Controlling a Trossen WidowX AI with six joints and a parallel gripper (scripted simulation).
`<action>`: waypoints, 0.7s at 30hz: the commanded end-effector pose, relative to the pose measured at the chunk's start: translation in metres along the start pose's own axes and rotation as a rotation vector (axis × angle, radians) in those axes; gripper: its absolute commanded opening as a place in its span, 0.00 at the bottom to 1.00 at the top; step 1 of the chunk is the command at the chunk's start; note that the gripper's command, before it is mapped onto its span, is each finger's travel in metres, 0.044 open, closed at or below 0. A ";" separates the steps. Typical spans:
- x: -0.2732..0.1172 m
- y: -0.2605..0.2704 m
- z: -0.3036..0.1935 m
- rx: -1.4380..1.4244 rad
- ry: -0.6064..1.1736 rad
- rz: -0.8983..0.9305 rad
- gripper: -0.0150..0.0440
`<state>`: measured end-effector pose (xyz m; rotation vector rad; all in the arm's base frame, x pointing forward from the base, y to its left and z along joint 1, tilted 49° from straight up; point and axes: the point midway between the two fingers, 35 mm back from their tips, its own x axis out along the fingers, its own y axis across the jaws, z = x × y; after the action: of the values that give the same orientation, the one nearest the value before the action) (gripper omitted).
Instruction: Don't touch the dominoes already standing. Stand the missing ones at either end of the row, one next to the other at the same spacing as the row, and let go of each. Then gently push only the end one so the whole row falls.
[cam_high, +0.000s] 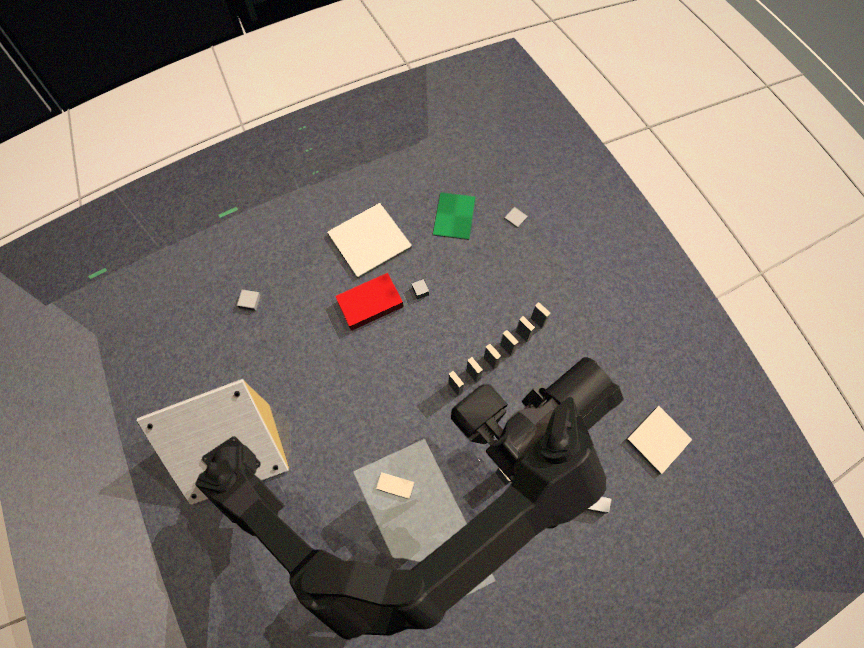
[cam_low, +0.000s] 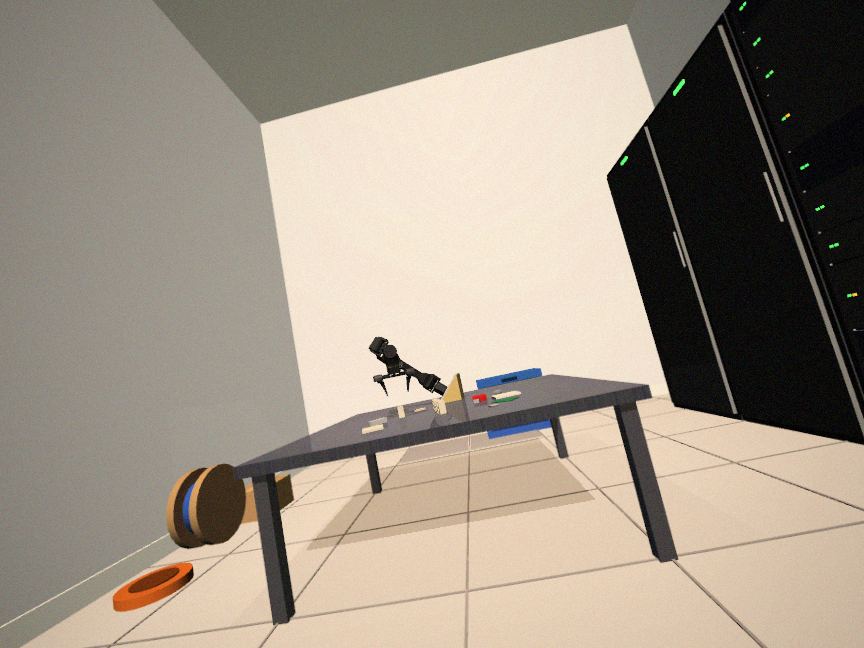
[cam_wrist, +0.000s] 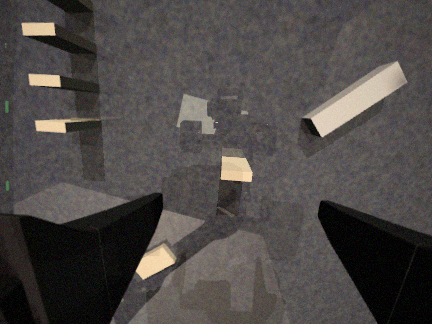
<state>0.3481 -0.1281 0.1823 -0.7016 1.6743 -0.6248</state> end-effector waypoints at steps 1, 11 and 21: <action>0.014 -0.002 0.001 0.007 0.008 -0.007 1.00; 0.063 -0.002 -0.001 0.038 0.009 0.002 1.00; 0.076 -0.002 -0.002 0.038 0.009 0.001 1.00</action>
<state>0.3363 -0.1806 0.1371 -0.6661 1.6642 -0.6563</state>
